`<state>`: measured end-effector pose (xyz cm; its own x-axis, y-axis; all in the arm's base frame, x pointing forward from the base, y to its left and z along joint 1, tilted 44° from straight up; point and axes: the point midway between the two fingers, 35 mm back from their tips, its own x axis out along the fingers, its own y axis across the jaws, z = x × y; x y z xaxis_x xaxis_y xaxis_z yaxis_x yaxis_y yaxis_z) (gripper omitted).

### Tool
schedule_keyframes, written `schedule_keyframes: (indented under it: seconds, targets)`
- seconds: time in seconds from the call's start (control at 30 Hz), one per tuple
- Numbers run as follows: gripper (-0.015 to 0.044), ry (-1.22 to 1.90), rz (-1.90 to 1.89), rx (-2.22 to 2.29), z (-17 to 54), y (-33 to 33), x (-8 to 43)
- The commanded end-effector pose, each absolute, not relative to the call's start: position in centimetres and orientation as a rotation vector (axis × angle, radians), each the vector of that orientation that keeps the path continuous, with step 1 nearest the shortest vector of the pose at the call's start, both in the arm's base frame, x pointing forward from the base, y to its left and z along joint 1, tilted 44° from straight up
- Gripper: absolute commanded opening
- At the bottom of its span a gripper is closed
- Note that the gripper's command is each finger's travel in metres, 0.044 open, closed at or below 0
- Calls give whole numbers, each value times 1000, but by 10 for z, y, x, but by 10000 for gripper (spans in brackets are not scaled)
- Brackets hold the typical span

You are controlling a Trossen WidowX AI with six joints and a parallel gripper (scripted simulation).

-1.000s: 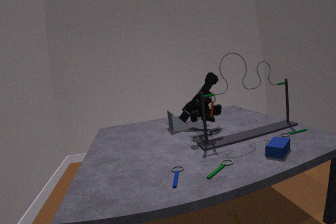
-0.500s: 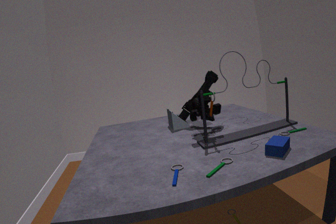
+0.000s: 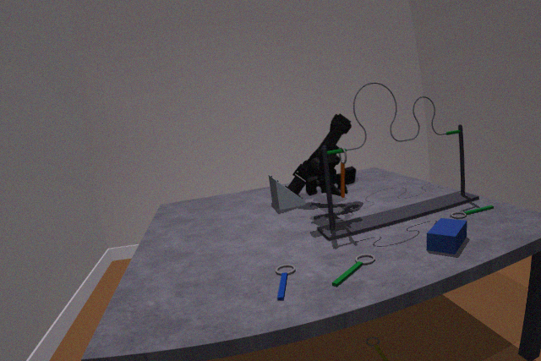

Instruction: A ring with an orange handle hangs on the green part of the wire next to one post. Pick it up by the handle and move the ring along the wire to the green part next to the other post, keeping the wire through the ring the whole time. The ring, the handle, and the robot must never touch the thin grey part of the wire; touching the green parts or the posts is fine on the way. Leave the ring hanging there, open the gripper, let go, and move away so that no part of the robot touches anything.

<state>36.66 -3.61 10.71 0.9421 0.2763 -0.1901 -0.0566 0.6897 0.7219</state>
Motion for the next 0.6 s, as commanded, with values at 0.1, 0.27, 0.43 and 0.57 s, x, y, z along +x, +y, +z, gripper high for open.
schedule_keyframes:
  seconds: [0.1, 0.27, 0.43, 0.57]
  targets:
    - [160, 298, 188, 791, 110, -40, 357]
    - [160, 300, 186, 792, 113, -45, 341]
    - [160, 301, 185, 795, 115, -49, 324]
    - [160, 301, 184, 795, 115, -50, 320]
